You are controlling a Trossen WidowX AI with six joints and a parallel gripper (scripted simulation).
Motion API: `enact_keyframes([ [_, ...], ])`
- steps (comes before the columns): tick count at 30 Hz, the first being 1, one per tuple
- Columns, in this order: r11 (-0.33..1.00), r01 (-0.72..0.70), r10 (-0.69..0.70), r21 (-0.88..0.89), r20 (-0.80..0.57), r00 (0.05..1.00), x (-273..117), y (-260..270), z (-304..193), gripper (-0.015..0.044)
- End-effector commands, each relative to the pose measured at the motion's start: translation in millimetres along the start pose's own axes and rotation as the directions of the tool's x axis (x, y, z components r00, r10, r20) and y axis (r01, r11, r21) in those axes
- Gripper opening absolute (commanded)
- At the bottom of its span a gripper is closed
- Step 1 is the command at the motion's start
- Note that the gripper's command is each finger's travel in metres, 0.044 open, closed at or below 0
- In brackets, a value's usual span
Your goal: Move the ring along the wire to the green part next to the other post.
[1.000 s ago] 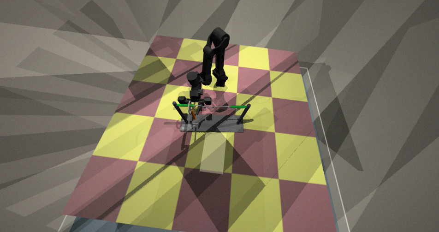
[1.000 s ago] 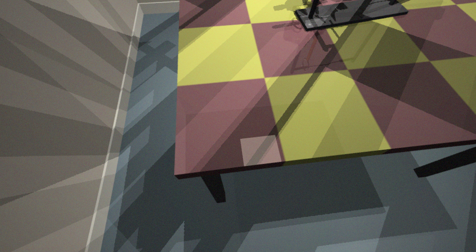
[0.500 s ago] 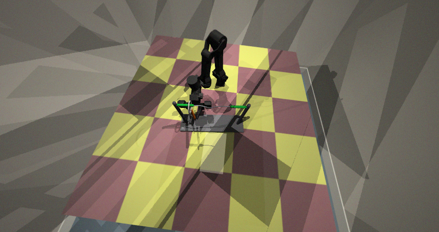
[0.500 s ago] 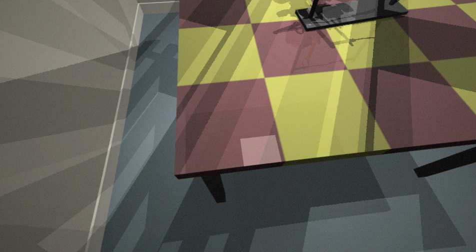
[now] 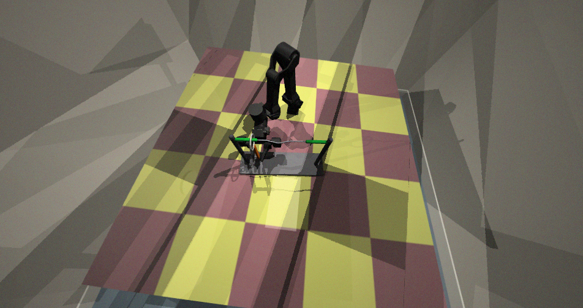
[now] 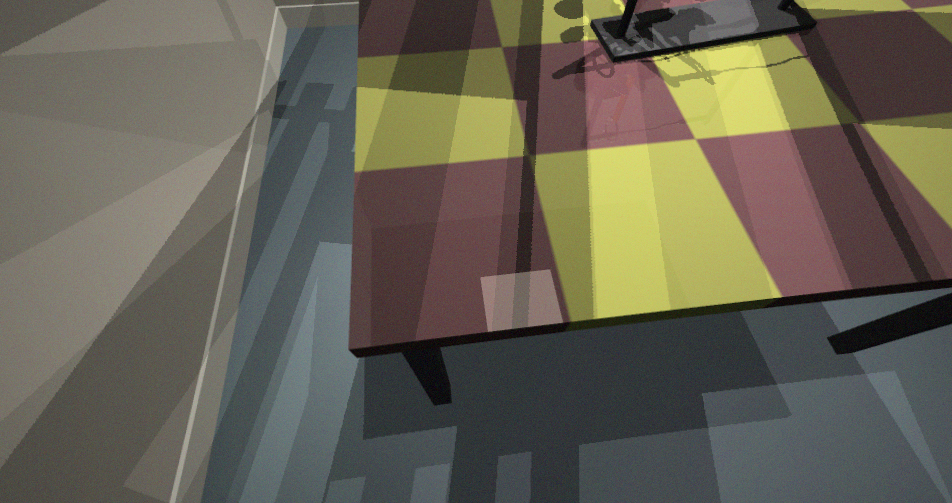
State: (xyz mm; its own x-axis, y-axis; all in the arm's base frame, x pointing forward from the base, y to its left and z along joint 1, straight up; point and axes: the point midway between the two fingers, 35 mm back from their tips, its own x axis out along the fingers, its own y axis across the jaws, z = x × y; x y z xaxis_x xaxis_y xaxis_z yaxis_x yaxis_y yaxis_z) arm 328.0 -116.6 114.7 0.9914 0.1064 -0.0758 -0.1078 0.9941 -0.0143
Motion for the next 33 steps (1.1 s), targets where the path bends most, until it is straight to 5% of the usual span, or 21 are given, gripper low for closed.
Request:
enact_keyframes([
  [1,1.0,0.004,-0.004,0.002,0.002,1.0,0.6,-0.8,0.4,0.016],
  [10,1.0,0.004,-0.004,0.002,0.002,1.0,0.6,-0.8,0.4,0.016],
  [23,1.0,0.0,0.0,0.0,0.0,1.0,0.4,-0.1,-0.1,-0.0142],
  [33,1.0,0.0,0.0,-0.001,0.0,1.0,0.1,-0.9,6.1,-0.015],
])
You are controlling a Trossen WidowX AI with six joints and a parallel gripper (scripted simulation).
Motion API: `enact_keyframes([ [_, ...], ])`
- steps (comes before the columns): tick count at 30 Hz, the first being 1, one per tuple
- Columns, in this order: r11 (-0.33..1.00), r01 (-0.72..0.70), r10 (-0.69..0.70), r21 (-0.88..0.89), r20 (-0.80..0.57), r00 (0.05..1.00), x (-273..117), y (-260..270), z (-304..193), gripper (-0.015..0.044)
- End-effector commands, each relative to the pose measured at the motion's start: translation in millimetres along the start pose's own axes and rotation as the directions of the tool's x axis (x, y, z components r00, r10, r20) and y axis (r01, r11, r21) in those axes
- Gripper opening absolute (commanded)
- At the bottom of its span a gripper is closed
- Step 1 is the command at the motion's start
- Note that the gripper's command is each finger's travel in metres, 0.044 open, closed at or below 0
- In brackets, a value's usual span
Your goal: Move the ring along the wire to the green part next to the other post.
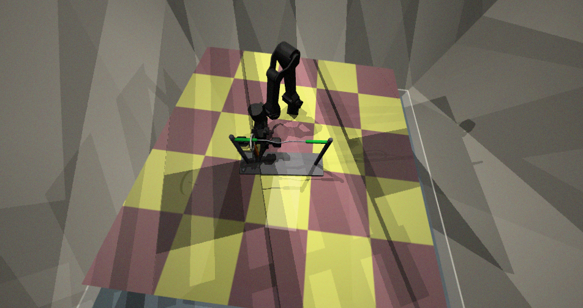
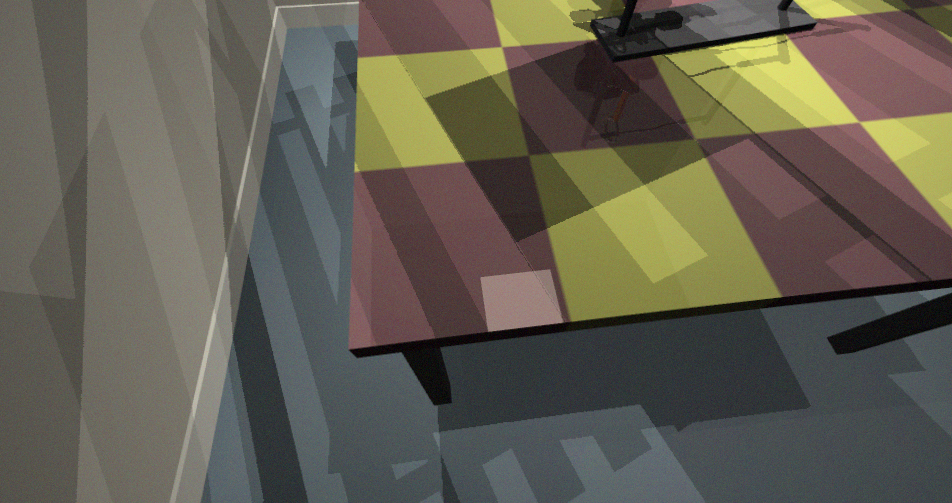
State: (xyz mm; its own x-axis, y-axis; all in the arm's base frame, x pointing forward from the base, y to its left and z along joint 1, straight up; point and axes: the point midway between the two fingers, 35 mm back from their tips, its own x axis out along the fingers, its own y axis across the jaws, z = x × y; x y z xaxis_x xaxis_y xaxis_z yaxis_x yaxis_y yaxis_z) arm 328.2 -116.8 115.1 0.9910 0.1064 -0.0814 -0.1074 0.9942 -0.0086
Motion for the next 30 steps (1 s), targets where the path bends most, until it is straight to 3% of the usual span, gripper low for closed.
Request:
enact_keyframes([
  [1,1.0,0.0,0.0,-0.006,0.006,1.0,-0.2,-0.8,7.6,-0.015],
  [30,1.0,0.001,-0.001,-0.008,0.006,1.0,-1.4,-1.0,18.6,-0.015],
])
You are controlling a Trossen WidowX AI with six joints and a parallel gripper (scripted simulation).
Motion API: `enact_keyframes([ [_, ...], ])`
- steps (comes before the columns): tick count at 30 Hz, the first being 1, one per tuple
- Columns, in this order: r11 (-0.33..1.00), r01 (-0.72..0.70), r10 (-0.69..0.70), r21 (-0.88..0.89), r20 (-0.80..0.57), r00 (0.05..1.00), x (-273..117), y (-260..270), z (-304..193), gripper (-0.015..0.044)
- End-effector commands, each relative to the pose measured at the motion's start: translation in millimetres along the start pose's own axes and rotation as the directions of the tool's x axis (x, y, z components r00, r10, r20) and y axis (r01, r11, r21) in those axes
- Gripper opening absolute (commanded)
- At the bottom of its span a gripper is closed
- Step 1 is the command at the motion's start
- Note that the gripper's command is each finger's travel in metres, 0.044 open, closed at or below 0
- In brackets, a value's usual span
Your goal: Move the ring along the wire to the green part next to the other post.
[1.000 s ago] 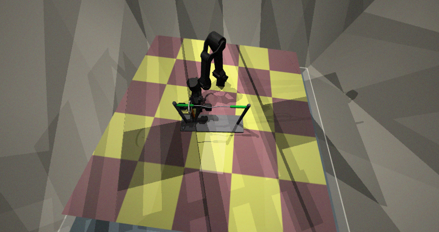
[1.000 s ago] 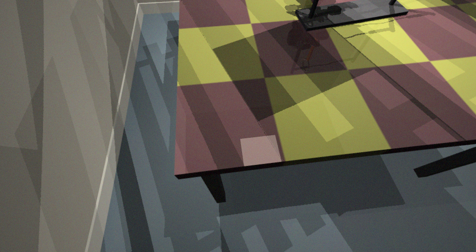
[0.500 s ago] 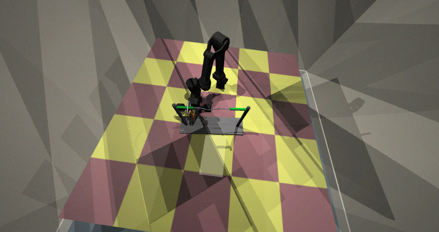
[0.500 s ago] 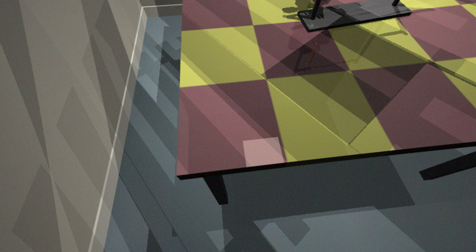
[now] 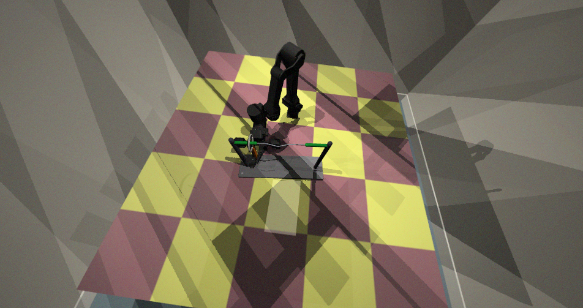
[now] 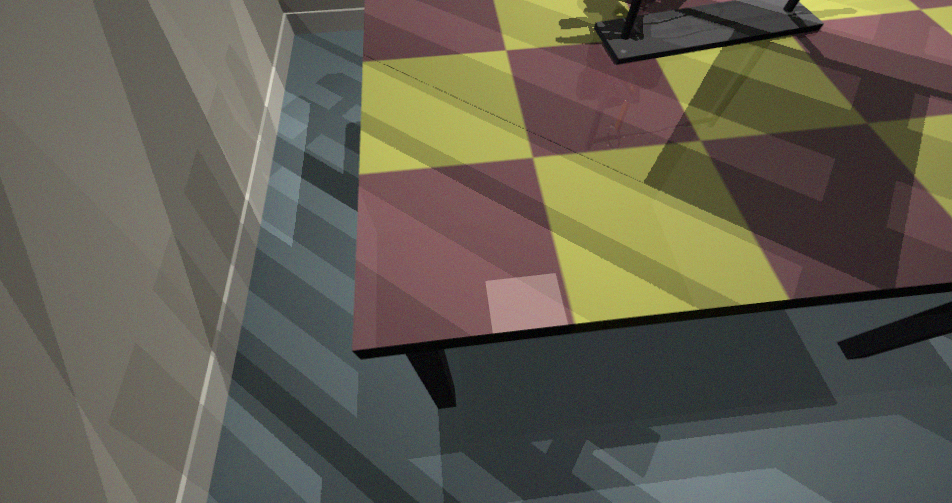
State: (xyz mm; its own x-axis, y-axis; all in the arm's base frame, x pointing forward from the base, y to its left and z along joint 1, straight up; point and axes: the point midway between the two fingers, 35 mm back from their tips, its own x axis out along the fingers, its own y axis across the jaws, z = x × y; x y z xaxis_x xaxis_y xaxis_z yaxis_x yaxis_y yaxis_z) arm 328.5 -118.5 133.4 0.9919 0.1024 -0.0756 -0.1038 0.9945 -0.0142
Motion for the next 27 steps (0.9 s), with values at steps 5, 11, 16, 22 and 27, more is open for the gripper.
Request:
enact_keyframes([
  [5,1.0,-0.004,0.004,-0.001,0.0,1.0,0.1,5.8,0.4,-0.015],
  [11,1.0,-0.004,0.004,0.0,-0.001,1.0,0.2,11.8,0.5,-0.015],
  [16,1.0,-0.004,0.004,0.0,-0.002,1.0,0.3,16.8,0.5,-0.015],
  [22,1.0,-0.002,0.002,0.0,-0.002,1.0,0.3,22.7,0.6,-0.015],
  [27,1.0,0.002,-0.002,-0.001,-0.003,1.0,0.4,27.5,0.6,-0.015],
])
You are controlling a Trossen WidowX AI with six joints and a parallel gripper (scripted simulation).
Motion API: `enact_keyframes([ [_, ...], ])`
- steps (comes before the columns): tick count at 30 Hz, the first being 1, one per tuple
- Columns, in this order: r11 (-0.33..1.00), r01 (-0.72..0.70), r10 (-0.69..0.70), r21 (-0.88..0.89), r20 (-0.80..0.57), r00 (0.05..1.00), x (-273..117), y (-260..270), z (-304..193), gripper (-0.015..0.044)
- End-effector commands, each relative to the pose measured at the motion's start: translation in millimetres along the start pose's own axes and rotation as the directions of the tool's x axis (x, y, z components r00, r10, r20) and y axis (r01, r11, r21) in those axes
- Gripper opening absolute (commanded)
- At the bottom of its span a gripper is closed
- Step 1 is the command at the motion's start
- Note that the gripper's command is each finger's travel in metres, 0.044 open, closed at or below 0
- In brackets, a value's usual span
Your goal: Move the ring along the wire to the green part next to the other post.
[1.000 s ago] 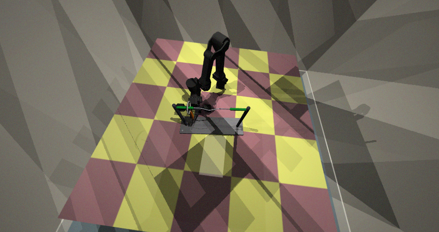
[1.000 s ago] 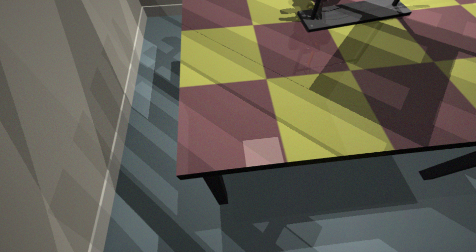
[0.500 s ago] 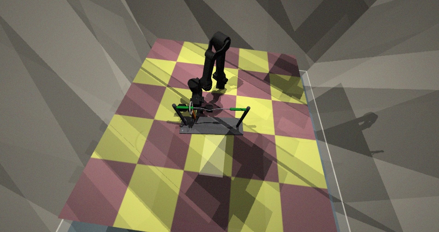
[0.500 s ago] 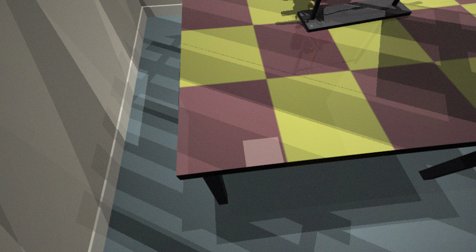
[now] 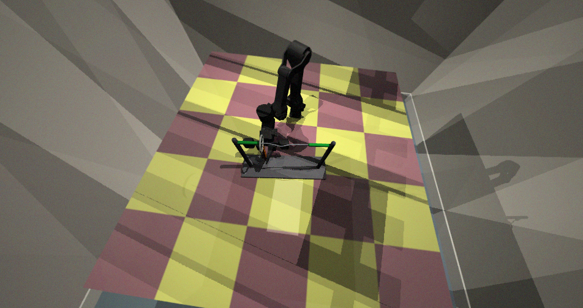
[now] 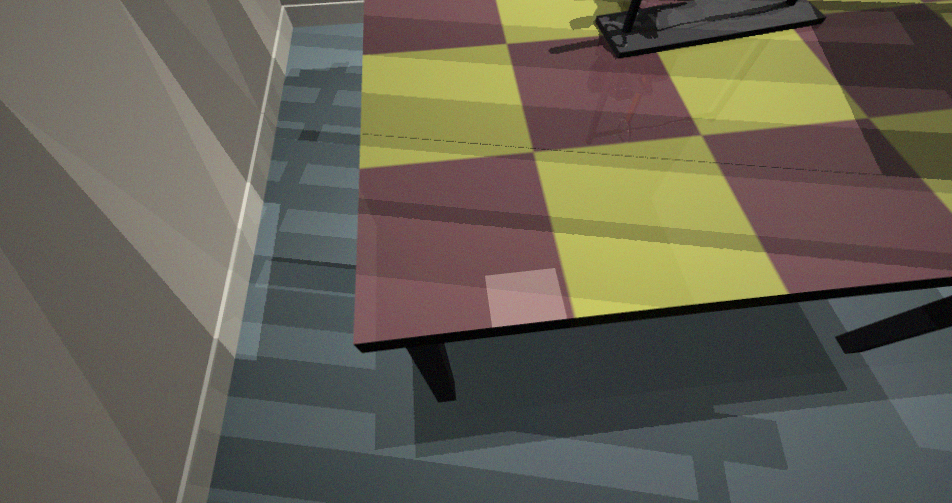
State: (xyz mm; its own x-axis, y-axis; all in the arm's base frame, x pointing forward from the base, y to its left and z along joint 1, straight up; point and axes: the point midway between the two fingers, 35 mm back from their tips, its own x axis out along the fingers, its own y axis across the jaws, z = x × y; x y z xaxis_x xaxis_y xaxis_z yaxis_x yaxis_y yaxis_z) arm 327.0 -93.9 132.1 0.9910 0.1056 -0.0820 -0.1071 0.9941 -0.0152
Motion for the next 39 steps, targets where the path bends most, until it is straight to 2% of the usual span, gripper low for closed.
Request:
enact_keyframes([
  [1,1.0,0.006,-0.006,0.0,0.004,1.0,-0.7,3.8,1.4,-0.015],
  [39,0.986,0.158,-0.158,-0.045,0.003,0.987,2.5,34.4,0.9,-0.015],
])
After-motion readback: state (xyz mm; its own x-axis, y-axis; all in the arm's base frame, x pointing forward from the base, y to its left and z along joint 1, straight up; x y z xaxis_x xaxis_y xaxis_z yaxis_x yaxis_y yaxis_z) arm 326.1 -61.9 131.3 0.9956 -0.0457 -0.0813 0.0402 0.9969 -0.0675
